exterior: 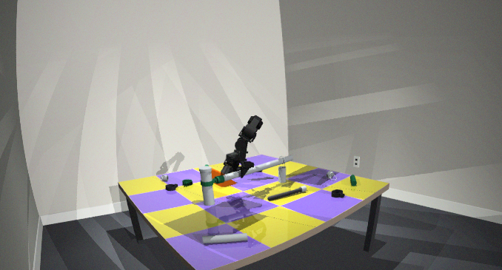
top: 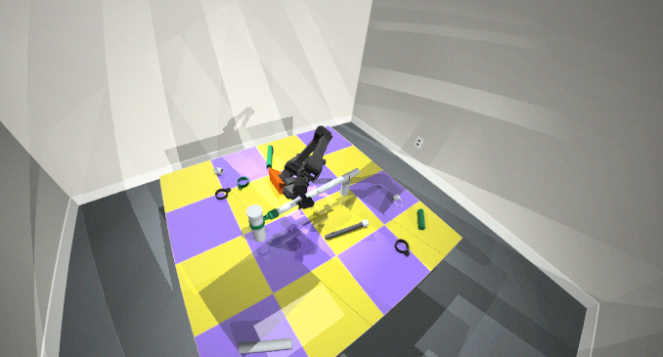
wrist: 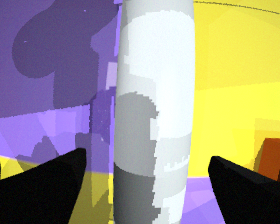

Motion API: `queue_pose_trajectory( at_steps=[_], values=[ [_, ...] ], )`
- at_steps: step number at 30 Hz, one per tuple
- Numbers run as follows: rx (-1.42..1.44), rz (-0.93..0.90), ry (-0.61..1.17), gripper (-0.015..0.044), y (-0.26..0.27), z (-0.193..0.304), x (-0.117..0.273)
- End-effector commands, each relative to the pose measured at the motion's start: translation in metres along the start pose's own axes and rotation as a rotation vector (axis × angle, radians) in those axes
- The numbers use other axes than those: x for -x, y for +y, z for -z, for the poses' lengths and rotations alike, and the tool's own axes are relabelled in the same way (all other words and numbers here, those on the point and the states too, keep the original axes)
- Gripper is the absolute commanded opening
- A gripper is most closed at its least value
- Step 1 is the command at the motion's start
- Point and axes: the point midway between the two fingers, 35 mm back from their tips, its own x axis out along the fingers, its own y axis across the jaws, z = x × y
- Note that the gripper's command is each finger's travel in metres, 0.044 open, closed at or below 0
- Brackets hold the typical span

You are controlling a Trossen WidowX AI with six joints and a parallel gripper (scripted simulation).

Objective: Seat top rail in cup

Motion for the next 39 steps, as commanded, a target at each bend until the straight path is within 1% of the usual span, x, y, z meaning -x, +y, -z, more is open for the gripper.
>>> queue_pose_trajectory(
  at_steps=[1, 4, 10, 15, 17, 39],
  values=[
    [0.005, -0.010, -0.008, 0.0440, 0.001, 0.012, 0.022],
    [0.005, -0.009, -0.007, 0.0440, -0.001, 0.022, 0.037],
    [0.009, -0.013, -0.013, 0.0440, 0.000, 0.019, 0.040],
    [0.009, -0.012, -0.012, 0.0440, -0.003, 0.021, 0.075],
    [0.009, -0.012, -0.012, 0.0440, -0.005, 0.022, 0.082],
    [0.009, -0.012, -0.012, 0.0440, -0.005, 0.022, 0.082]
  ],
)
